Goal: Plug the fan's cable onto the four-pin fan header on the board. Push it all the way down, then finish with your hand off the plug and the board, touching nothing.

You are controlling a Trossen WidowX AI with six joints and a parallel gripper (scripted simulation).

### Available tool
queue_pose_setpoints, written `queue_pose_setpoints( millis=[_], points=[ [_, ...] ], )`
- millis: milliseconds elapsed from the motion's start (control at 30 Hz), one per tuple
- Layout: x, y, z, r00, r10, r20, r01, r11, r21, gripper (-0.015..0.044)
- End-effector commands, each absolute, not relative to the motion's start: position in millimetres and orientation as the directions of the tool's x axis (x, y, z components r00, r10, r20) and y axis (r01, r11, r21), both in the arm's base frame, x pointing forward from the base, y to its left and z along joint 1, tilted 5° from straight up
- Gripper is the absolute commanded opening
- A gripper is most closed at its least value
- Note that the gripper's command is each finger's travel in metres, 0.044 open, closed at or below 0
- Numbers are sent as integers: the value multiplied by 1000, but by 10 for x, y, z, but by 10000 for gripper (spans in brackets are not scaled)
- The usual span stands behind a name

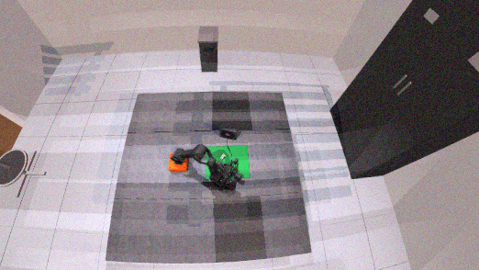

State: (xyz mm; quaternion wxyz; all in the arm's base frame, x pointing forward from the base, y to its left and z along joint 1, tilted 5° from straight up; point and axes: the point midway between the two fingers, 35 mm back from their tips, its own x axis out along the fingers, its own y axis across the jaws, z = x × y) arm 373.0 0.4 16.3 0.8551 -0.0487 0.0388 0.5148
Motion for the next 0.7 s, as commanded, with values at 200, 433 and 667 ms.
queue_pose_setpoints(
  millis=[200, 433, 667],
  points=[
    [3708, -171, 86, 483, 863, -147, -876, 480, -57, 140],
    [3659, -267, 72, 485, 859, -162, -874, 482, -61, 140],
    [3598, -355, 91, 485, 858, -172, -874, 481, -64, 140]
  ],
)
